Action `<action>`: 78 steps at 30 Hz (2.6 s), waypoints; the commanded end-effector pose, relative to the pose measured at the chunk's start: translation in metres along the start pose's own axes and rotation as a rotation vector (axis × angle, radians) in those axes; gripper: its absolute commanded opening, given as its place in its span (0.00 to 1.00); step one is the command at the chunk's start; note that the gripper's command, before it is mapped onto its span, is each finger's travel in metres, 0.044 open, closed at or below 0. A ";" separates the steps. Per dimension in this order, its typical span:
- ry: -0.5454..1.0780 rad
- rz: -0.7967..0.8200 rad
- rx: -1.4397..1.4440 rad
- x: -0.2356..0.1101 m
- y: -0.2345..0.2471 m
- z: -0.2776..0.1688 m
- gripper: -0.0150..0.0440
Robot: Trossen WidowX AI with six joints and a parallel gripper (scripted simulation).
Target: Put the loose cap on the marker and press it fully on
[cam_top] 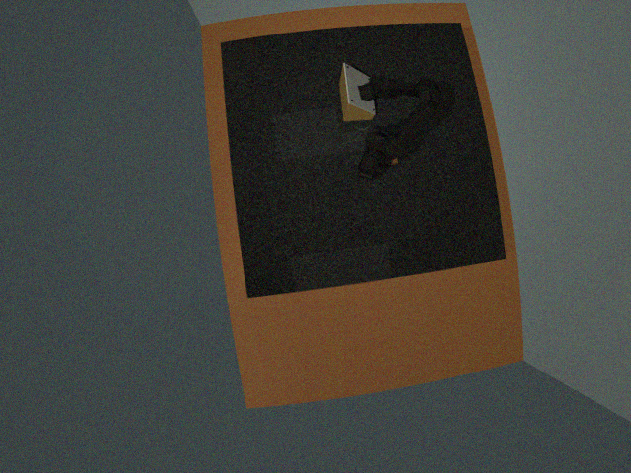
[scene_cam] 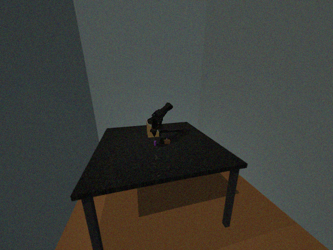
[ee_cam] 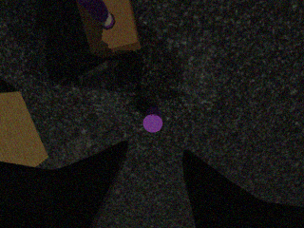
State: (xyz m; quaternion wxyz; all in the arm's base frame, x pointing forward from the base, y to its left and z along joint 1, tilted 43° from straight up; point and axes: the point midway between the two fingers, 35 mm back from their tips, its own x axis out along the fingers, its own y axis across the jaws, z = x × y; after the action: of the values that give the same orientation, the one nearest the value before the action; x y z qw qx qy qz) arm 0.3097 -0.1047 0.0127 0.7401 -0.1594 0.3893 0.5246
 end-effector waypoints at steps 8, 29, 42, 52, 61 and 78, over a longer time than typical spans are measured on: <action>-0.005 0.015 -0.010 0.036 0.005 -0.001 0.66; -0.006 0.015 -0.010 0.072 0.005 0.000 0.66; -0.007 0.016 -0.010 0.093 0.005 0.001 0.66; -0.008 0.016 -0.010 0.103 0.006 0.002 0.57; -0.008 0.016 -0.010 0.103 0.006 0.002 0.40; -0.005 0.015 -0.010 0.060 0.004 0.000 0.25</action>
State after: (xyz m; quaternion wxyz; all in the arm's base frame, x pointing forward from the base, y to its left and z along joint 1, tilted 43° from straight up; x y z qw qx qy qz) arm 0.3155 -0.0545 -0.0405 0.7356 -0.1539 0.3874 0.5340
